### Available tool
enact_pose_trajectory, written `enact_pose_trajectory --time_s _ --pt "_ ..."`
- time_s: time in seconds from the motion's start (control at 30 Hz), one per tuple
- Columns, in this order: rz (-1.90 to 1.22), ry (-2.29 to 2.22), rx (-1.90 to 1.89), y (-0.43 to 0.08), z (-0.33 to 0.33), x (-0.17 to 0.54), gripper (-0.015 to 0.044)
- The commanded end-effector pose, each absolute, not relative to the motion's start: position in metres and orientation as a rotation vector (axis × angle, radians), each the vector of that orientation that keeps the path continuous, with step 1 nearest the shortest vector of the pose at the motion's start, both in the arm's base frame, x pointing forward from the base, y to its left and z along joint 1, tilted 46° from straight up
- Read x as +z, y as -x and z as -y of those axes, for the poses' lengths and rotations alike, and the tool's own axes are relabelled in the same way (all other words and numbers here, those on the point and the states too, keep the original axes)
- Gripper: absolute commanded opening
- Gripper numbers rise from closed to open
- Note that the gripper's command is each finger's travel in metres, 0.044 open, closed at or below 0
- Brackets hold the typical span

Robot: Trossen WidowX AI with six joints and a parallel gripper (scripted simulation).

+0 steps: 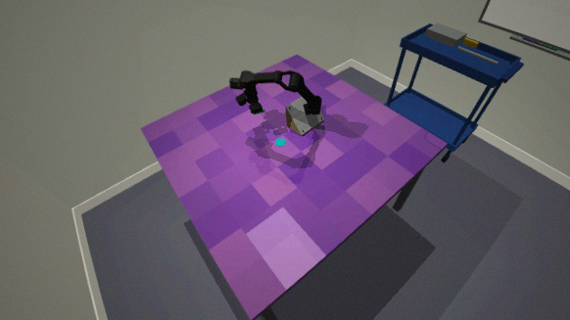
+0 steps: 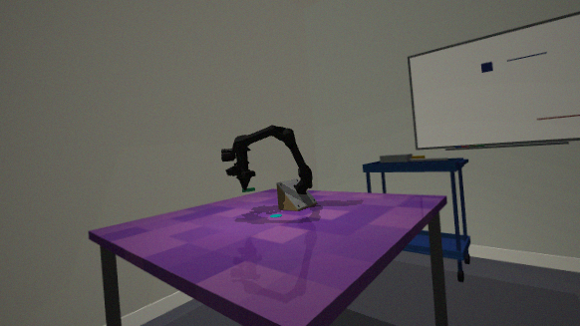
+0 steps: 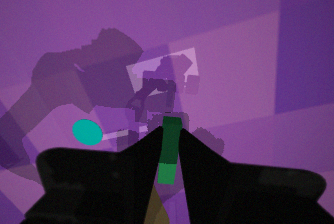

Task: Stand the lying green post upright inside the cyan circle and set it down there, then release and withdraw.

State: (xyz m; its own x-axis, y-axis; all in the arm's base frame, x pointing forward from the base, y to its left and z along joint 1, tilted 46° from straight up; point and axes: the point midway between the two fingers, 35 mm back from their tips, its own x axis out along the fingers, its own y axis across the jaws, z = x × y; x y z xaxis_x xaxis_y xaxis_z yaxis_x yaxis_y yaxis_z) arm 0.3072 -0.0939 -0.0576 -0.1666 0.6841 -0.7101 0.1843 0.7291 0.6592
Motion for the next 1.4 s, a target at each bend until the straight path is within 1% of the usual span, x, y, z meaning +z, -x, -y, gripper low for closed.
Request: enact_pose_trajectory --time_s 0.0,0.67,1.37 --pt "-1.733 -0.725 0.468 -0.307 0.088 -0.045 0.0023" --pt "-1.821 -0.925 0.223 -0.298 0.053 0.008 0.0023" --pt "-1.888 -1.132 -0.046 -0.277 0.015 0.056 0.0023"
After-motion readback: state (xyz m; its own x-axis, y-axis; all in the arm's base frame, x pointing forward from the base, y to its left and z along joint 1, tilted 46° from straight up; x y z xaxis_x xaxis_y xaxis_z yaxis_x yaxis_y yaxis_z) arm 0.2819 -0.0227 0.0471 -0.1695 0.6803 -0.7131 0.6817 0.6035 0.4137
